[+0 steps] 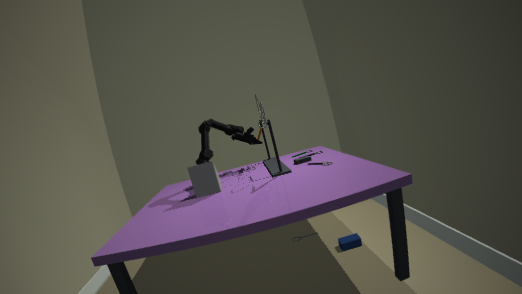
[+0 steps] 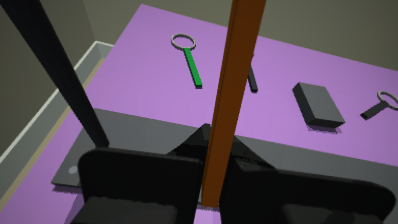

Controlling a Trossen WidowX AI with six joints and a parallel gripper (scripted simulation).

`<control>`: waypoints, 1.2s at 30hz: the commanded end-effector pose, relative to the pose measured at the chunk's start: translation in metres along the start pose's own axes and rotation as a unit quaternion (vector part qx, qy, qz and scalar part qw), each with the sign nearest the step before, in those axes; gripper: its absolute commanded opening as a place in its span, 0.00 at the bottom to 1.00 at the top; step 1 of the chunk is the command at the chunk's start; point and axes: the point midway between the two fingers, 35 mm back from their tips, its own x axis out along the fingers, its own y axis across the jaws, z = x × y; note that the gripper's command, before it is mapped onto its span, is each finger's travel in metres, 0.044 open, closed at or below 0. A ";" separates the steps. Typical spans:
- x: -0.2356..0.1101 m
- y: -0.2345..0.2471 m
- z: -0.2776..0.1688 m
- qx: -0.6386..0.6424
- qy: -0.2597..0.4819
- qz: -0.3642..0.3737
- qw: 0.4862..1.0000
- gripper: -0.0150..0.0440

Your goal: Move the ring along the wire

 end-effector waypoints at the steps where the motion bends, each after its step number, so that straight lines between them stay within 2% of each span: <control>1: -0.004 -0.008 0.005 -0.018 -0.005 -0.009 1.000 0.00; 21: -0.010 -0.072 0.017 -0.192 -0.008 -0.110 0.975 0.00; 36: -0.025 -0.115 0.043 -0.333 -0.010 -0.190 0.924 0.00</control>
